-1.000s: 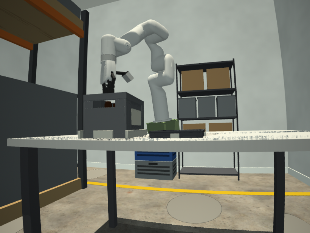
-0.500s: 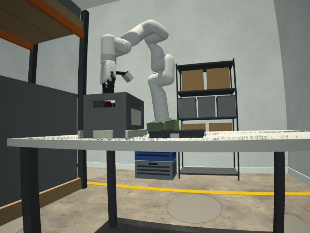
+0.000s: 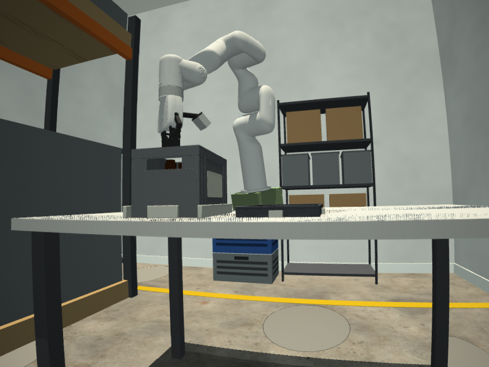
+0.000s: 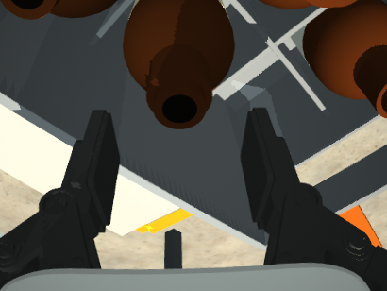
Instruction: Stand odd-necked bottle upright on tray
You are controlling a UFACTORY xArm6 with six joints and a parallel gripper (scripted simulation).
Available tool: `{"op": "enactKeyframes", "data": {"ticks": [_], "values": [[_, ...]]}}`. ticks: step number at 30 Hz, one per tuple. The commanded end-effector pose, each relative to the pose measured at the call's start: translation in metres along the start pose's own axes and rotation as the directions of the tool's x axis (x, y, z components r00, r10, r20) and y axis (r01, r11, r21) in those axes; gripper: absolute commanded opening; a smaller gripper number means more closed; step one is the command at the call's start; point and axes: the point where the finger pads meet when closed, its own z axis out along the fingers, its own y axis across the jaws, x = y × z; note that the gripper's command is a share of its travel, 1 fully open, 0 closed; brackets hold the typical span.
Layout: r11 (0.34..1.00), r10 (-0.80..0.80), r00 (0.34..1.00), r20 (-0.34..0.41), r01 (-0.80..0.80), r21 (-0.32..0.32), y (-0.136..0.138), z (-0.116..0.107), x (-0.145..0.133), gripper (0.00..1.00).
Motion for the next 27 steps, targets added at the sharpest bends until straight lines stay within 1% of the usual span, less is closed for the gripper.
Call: {"op": "enactKeyframes", "data": {"ticks": [1,17,27], "values": [[1.0,0.0,1.0,0.004,0.0,-0.001,0.0,0.0,-0.001,0.65],[1.0,0.0,1.0,0.004,0.0,-0.001,0.0,0.012,-0.001,0.65],[1.0,0.0,1.0,0.004,0.0,-0.001,0.0,0.024,-0.001,0.65]]}}
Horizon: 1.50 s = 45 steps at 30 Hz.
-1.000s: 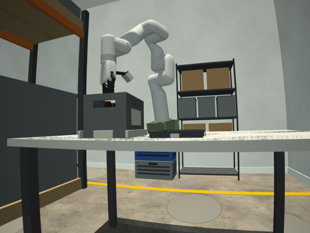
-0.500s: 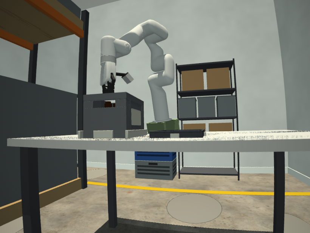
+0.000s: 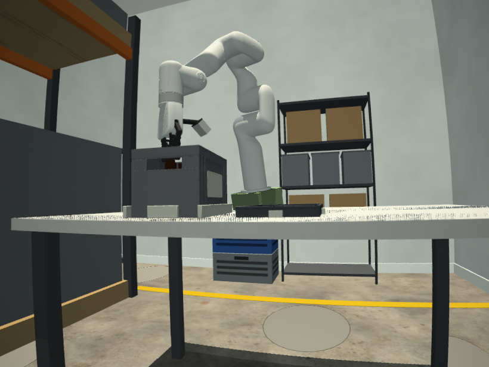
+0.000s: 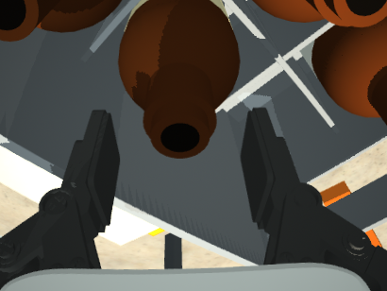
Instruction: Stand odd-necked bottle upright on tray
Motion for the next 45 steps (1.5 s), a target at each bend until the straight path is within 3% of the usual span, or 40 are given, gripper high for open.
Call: {"op": "enactKeyframes", "data": {"ticks": [1,38,39,45], "values": [[1.0,0.0,1.0,0.004,0.0,-0.001,0.0,0.005,-0.001,0.65],[1.0,0.0,1.0,0.004,0.0,-0.001,0.001,0.018,-0.001,0.65],[1.0,0.0,1.0,0.004,0.0,-0.001,0.001,0.018,-0.001,0.0],[1.0,0.0,1.0,0.004,0.0,-0.001,0.001,0.018,-0.001,0.0]]}}
